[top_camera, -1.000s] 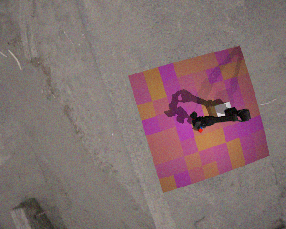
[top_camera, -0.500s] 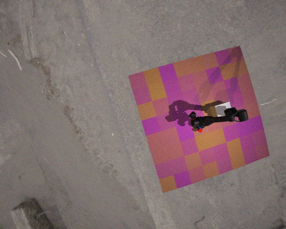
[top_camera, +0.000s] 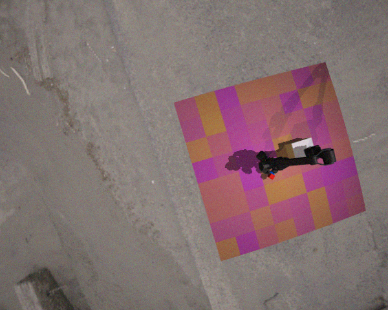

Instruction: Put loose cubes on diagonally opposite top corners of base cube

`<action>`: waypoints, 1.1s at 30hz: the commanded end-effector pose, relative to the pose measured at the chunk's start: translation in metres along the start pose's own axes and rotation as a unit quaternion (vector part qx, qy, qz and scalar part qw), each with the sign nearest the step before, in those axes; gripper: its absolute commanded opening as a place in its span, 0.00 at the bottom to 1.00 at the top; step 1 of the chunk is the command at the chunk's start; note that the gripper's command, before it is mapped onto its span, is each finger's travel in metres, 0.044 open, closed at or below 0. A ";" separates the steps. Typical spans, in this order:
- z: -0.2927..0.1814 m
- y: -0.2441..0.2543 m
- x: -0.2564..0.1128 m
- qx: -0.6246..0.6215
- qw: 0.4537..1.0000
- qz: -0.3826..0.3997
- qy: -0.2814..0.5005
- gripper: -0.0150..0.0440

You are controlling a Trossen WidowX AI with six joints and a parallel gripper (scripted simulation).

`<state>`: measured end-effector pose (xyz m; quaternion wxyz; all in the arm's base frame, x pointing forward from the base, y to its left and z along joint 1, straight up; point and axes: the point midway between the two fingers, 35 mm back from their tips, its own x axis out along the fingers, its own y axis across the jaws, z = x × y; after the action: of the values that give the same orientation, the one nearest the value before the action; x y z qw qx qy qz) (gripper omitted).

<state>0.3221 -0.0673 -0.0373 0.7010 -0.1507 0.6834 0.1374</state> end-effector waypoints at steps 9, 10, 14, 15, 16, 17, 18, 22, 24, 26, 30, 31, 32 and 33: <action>0.002 -0.002 -0.023 -0.005 1.000 0.000 0.002 0.43; 0.003 -0.002 -0.026 -0.005 1.000 0.000 0.002 0.43; 0.003 -0.003 -0.038 -0.005 1.000 0.001 0.002 0.43; 0.003 -0.003 -0.041 -0.005 1.000 0.001 0.002 0.43; 0.004 -0.003 -0.044 -0.004 1.000 0.001 0.002 0.43; 0.004 -0.003 -0.047 -0.004 1.000 0.001 0.002 0.43; 0.004 -0.003 -0.050 -0.004 1.000 0.001 0.002 0.43; 0.004 -0.003 -0.062 -0.004 1.000 0.001 0.002 0.43; 0.003 -0.003 -0.068 -0.004 1.000 0.001 0.002 0.43; 0.003 -0.003 -0.074 -0.004 1.000 0.001 0.002 0.43; 0.002 -0.003 -0.087 -0.003 1.000 0.001 0.002 0.43; 0.002 -0.002 -0.090 -0.003 1.000 0.001 0.002 0.43; 0.002 -0.002 -0.093 -0.003 1.000 0.001 0.002 0.43; 0.001 -0.002 -0.096 -0.003 1.000 0.001 0.002 0.43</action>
<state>0.3213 -0.0674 0.0461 0.6982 -0.1501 0.6860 0.1391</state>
